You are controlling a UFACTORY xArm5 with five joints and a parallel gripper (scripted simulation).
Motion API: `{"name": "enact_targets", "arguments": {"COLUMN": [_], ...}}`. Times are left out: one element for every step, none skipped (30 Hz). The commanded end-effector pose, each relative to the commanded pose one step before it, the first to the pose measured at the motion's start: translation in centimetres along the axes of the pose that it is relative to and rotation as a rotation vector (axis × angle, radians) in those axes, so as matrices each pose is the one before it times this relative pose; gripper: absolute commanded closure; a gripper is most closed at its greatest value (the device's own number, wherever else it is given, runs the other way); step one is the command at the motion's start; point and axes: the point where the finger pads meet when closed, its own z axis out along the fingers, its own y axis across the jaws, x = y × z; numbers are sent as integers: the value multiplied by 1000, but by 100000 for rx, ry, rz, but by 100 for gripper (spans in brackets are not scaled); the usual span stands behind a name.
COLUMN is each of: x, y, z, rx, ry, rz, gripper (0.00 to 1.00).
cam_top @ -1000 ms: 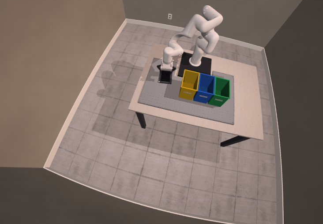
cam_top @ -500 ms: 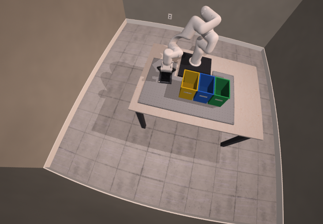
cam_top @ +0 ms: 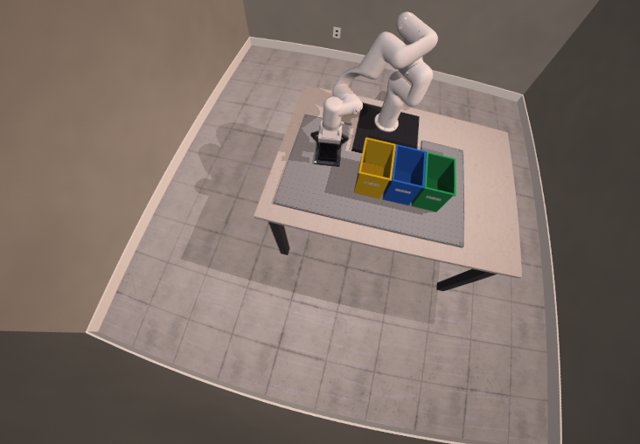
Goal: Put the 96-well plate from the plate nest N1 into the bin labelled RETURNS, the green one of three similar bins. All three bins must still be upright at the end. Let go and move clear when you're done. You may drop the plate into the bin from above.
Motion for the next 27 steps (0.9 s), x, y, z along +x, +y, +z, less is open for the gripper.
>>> {"name": "enact_targets", "arguments": {"x": [81, 1, 1, 1, 1, 1, 0, 0, 1, 1, 1, 1, 1, 1, 1, 1, 1, 1, 1, 1, 1, 1, 1, 0, 0, 1, 1], "y": [99, -1, -1, -1, -1, -1, 0, 0, -1, -1, -1, -1, -1, -1, -1, -1, -1, -1, -1, -1, -1, -1, -1, 0, 0, -1, -1], "z": [178, 67, 67, 67, 67, 67, 0, 0, 67, 67, 67, 67, 67, 67, 67, 67, 67, 67, 67, 67, 67, 67, 67, 0, 0, 67, 67], "rx": [-262, 0, 0, 0, 0, 0, 0, 0, 0, 0, 0, 0, 0, 0, 0, 0, 0, 0, 0, 0, 0, 0, 0, 0, 0, 0, 0], "ry": [202, 0, 0, 0, 0, 0, 0, 0, 0, 0, 0, 0, 0, 0, 0, 0, 0, 0, 0, 0, 0, 0, 0, 0, 0, 0, 0], "rz": [2, 0, 0, 0, 0, 0, 0, 0, 0, 0, 0, 0, 0, 0, 0, 0, 0, 0, 0, 0, 0, 0, 0, 0, 0, 0, 0], "gripper": [0, 0, 0, 0, 0, 0, 0, 0, 0, 0, 0, 0, 0, 0, 0, 0, 0, 0, 0, 0, 0, 0, 0, 0, 0, 0, 0]}}
